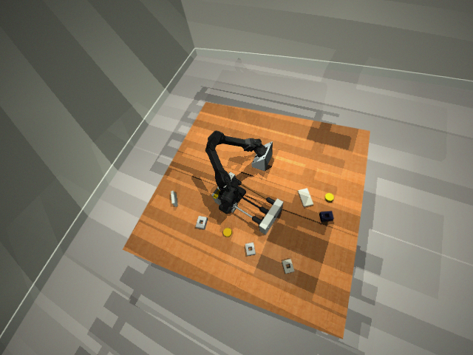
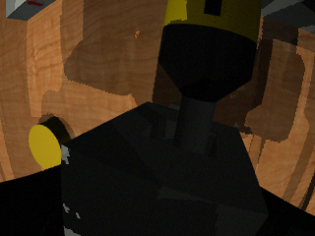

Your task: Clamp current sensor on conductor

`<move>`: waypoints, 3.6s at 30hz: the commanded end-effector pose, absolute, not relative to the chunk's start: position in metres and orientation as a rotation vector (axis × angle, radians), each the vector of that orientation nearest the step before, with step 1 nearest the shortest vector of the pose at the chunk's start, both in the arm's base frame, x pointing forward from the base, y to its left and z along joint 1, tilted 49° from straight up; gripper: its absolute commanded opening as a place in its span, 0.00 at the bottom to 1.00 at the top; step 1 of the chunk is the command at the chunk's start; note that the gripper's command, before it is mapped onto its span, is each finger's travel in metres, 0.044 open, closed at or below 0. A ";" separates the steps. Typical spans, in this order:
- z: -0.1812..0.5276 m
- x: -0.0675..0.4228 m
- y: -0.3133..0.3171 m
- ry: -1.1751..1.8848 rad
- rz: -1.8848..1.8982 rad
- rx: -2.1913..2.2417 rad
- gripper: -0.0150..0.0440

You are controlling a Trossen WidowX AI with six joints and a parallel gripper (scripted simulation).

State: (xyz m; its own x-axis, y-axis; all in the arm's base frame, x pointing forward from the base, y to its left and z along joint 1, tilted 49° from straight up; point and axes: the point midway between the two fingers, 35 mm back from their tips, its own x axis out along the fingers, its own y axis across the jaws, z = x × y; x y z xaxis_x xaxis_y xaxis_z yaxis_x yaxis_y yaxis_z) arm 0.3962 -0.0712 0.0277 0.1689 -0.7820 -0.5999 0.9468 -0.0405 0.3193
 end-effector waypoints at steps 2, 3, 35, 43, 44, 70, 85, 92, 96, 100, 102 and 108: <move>0.028 0.397 -0.071 0.267 -1.419 0.775 0.65; 0.028 0.397 -0.071 0.267 -1.419 0.775 0.64; 0.026 0.392 -0.072 0.268 -1.420 0.773 0.25; 0.027 0.392 -0.071 0.268 -1.419 0.774 0.52; 0.027 0.392 -0.071 0.268 -1.419 0.774 0.57; 0.027 0.392 -0.071 0.268 -1.419 0.774 0.71; 0.027 0.392 -0.071 0.268 -1.419 0.774 0.93; 0.027 0.392 -0.071 0.268 -1.419 0.774 1.00; 0.028 0.392 -0.068 0.269 -1.418 0.775 1.00; 0.060 0.385 -0.020 0.276 -1.410 0.783 1.00; 0.080 0.377 0.005 0.273 -1.405 0.781 1.00; 0.087 0.374 0.014 0.271 -1.404 0.780 1.00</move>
